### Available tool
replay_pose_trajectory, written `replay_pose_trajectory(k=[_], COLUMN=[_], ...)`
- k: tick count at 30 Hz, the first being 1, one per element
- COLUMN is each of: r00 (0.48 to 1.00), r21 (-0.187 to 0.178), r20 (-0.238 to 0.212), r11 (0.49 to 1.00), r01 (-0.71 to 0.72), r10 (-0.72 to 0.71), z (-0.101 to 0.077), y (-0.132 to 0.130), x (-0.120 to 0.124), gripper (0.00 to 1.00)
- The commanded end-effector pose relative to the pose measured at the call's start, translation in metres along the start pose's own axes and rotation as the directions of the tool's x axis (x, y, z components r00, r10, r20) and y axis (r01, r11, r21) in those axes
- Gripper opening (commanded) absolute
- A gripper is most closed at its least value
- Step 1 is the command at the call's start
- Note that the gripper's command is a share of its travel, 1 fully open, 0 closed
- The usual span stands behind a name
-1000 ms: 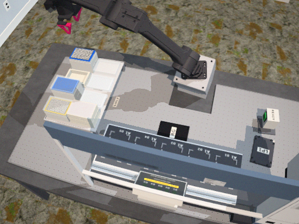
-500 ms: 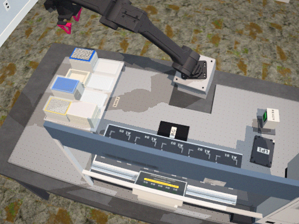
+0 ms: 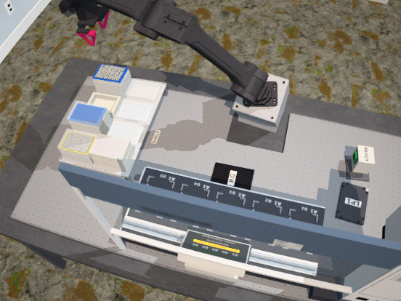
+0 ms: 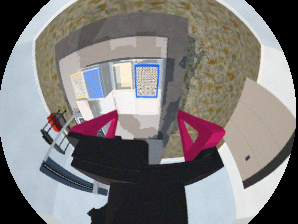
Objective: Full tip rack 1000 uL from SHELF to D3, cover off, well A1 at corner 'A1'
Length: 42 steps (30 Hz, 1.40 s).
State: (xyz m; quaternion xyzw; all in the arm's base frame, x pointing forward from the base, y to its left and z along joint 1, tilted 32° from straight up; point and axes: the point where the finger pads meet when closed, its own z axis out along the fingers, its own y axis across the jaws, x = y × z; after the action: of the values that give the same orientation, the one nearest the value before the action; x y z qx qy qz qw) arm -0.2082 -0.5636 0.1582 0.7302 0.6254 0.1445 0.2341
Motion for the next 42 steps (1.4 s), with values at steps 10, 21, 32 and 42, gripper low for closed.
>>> replay_pose_trajectory(k=[10,21,32,42], r00=[1.0,1.0,1.0,1.0], r21=[0.005,0.004,0.004,0.004], r20=[0.019,0.016,0.016,0.018], r11=[1.0,1.0,1.0,1.0], r01=[0.005,0.003,0.003,0.004], r10=[-0.005,-0.003,-0.003,-0.004], z=[0.008,0.027,0.043,0.056], y=[0.006,0.005,0.005,0.006], x=[-0.006,-0.006,-0.007,-0.007], gripper=[1.0,1.0,1.0,1.0])
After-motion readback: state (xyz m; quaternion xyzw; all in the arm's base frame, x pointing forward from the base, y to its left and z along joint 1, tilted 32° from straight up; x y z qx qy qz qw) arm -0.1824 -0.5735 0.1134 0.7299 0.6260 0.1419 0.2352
